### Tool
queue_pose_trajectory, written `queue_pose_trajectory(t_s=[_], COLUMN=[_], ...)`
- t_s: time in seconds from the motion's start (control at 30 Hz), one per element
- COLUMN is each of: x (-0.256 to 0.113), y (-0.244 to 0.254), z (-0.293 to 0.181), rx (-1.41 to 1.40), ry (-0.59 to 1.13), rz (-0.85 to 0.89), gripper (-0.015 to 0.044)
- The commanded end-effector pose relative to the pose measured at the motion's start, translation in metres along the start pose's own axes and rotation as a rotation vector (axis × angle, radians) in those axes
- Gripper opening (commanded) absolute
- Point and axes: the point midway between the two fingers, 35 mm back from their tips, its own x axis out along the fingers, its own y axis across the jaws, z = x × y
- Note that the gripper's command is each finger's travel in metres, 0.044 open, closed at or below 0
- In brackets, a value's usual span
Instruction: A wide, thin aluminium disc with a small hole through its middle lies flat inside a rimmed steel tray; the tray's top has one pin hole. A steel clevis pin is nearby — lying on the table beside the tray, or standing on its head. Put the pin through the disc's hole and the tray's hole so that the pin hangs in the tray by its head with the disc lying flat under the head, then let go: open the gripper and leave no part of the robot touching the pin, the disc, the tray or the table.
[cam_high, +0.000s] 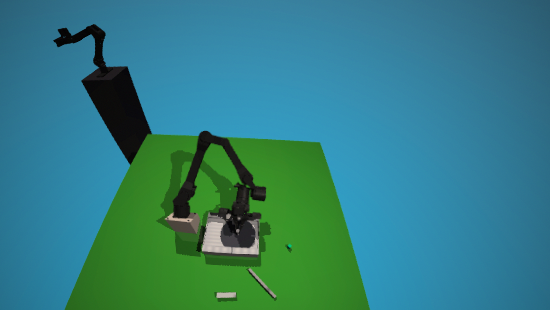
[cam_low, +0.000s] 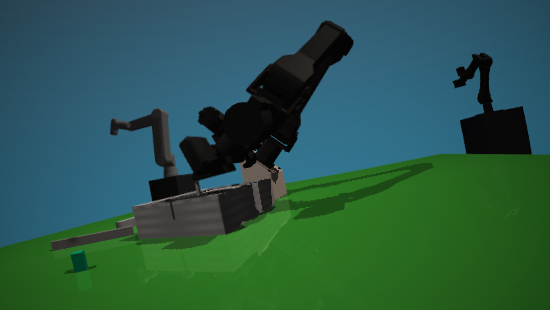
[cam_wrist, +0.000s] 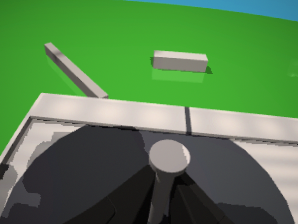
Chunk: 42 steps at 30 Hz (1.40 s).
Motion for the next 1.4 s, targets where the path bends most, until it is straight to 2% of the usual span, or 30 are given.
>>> queue_pose_trajectory(t_s=[0.0,1.37], x=[-0.001,-0.002], y=[-0.003,-0.014], z=[0.0,-0.001], rx=[-0.001,-0.001], ry=[0.005,0.005], rz=[0.0,-0.001], gripper=[0.0,0.0])
